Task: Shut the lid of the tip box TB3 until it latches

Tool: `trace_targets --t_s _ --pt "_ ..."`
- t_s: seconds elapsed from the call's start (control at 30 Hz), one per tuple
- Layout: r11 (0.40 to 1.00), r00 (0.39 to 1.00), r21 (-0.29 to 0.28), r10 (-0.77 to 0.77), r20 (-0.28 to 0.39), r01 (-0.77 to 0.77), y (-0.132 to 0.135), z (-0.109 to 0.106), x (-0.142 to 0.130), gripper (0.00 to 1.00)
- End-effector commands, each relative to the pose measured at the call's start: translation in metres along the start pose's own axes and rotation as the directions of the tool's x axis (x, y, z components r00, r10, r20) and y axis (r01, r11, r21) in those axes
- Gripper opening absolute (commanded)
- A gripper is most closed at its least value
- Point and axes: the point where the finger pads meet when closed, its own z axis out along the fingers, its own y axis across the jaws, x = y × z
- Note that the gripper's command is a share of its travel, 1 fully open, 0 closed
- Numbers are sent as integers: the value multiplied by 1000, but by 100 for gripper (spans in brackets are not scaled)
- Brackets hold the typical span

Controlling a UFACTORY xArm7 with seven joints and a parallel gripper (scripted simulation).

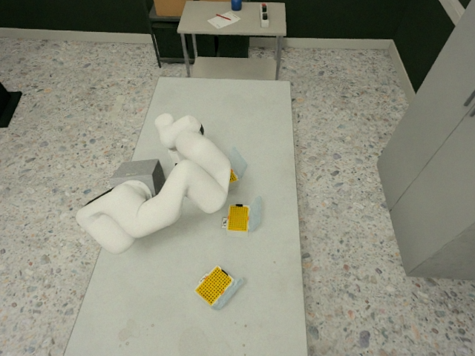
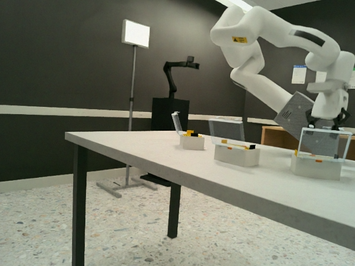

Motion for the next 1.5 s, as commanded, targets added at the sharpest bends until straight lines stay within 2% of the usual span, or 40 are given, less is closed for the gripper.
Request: trace_targets --t_s 0.0,0.07,0.37,1.47 --pt "1000 1000 6 3 0 -3 -3 26 -7 100" --pt "1000 1000 6 3 0 -3 -3 26 -7 100" --pt "1000 1000 6 2 0 -2 -4 70 -19 100" --pt "1000 1000 6 3 0 -3 -4 70 -19 100"
